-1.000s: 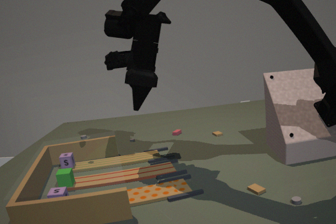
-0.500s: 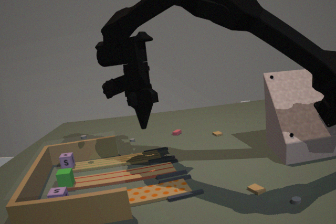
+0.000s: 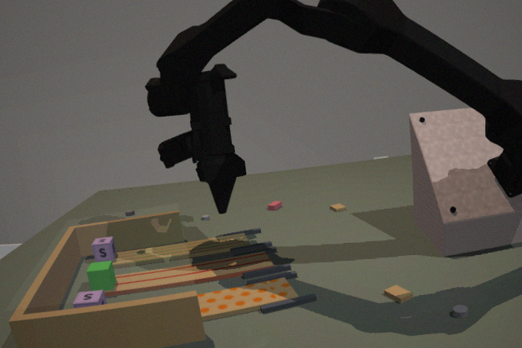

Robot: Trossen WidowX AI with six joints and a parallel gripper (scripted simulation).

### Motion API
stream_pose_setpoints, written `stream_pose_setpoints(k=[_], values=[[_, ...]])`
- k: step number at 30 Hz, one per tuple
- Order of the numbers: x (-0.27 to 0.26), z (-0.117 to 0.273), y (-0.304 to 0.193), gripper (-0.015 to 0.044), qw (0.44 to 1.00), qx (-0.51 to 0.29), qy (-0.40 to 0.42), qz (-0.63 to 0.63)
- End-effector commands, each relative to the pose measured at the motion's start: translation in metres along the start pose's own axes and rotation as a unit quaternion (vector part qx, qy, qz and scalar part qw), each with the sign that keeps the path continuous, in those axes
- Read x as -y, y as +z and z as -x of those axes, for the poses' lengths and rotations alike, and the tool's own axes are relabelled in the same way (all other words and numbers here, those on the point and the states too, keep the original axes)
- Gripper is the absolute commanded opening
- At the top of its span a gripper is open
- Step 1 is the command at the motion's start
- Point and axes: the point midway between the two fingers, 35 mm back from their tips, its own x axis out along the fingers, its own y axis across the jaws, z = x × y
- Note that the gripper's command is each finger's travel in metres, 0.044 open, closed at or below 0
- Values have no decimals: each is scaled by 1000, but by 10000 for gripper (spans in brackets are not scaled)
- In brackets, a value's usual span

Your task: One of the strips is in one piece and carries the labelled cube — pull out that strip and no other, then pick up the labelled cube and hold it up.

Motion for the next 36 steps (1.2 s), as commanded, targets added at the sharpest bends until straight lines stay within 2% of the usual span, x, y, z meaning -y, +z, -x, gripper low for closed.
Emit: stream_pose_setpoints(k=[1,24,36], values=[[-1,-8,-2,0,1000,-2,4,-5],[-5,-46,-5,0,1000,-1,5,-5],[-5,-47,-5,0,1000,-1,5,-5]])
